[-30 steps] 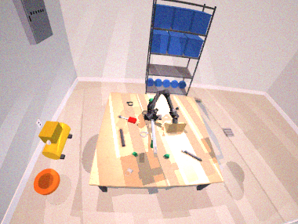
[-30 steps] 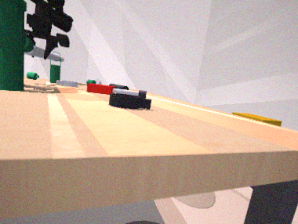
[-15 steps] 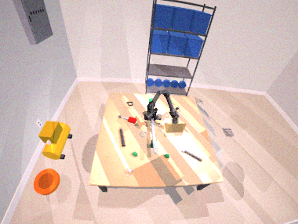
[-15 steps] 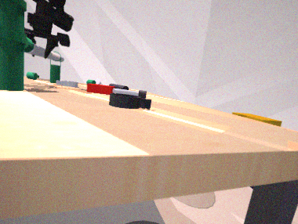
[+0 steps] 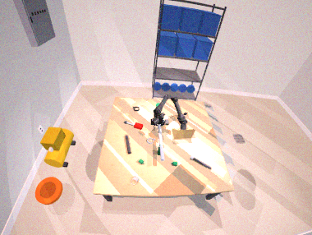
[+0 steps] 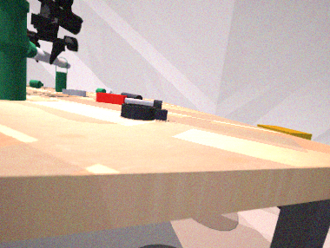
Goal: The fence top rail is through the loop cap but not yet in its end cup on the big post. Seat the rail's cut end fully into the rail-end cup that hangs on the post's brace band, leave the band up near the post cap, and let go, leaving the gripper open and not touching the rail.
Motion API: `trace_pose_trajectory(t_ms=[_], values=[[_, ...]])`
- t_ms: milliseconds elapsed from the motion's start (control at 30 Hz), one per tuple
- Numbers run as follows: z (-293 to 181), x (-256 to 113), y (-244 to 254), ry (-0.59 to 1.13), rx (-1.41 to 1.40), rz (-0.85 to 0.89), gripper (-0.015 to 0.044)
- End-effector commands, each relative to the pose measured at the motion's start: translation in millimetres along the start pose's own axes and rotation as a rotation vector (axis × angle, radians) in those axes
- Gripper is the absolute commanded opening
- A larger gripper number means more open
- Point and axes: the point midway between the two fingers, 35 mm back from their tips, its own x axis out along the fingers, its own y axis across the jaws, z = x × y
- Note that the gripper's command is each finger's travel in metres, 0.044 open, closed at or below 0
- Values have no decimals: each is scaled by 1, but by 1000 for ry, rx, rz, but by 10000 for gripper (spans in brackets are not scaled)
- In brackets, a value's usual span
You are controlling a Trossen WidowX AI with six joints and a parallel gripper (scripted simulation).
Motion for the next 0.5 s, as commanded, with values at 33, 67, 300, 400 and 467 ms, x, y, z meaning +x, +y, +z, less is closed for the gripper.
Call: trace_pose_trajectory(t_ms=[33,67,300,400,467], values=[[10,1,1,-4,6,10,0],[12,2,1,-4,6,9,0],[17,4,0,-5,4,6,0],[17,4,0,-5,4,6,0],[17,4,0,-5,4,6,0]])
